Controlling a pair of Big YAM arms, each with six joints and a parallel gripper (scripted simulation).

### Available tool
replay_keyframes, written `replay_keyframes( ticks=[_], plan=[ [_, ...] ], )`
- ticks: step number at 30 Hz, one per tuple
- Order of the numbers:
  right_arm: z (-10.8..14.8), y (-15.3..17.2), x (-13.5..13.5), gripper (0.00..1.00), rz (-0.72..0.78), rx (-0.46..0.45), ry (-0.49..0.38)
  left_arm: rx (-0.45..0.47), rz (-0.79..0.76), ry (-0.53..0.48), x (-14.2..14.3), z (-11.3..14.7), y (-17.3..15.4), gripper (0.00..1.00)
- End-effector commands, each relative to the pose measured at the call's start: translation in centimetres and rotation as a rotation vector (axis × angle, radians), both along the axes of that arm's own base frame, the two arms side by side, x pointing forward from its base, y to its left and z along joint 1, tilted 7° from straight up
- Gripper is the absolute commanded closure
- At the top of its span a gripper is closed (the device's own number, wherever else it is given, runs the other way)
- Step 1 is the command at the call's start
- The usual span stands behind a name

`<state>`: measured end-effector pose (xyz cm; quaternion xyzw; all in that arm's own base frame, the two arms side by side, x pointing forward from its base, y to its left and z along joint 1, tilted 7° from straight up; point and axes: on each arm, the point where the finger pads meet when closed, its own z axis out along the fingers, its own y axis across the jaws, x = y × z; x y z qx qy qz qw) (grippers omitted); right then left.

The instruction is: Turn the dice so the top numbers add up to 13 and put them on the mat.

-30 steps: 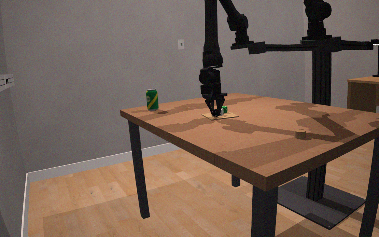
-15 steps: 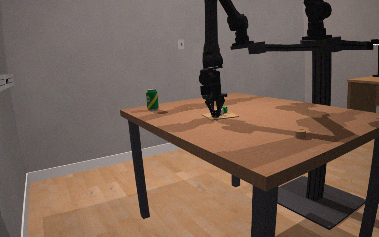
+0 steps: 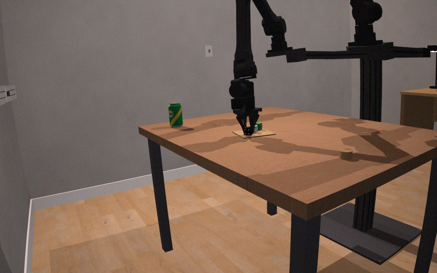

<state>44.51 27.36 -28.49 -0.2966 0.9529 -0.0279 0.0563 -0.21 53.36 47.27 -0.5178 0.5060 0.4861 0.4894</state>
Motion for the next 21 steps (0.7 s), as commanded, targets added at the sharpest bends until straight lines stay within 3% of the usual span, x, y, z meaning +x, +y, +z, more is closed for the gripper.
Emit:
replay_keyframes(
  ticks=[1,21],
  plan=[
    [-0.57,0.08,0.90,0.74,0.004,0.004,-0.003,0.067,0.001,0.016,-0.27,3.77,0.41,0.00],
    [-0.64,-0.05,0.63,0.74,0.003,-0.001,0.004,0.067,0.001,0.016,-0.27,3.77,0.41,0.00]
  ],
)
